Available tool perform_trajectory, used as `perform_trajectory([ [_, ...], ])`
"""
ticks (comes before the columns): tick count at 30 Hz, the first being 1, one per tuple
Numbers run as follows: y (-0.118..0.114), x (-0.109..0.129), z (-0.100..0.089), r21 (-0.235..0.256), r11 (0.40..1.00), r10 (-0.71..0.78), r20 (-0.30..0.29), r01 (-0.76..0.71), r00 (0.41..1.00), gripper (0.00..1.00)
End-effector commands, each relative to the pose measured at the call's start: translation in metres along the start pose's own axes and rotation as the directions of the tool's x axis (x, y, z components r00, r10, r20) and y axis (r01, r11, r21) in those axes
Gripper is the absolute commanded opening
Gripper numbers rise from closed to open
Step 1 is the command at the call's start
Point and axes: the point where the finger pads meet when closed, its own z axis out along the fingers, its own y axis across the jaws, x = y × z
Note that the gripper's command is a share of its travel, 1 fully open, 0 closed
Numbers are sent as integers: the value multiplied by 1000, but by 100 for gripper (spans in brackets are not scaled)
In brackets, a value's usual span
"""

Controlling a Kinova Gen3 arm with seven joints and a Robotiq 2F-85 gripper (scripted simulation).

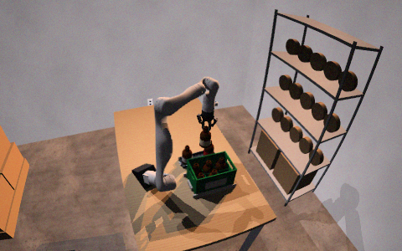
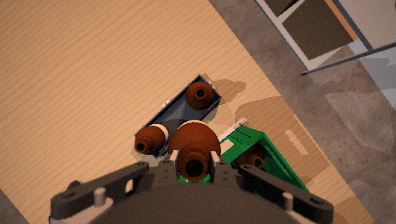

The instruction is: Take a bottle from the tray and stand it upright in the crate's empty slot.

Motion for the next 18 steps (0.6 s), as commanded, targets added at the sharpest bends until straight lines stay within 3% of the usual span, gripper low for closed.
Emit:
perform_trajectory([
  [1, 7, -4, -2, -1, 1000, -6, -6, 6, 1000, 0],
  [18, 35, -21, -2, -1, 1000, -6, -6, 6, 1000, 0],
])
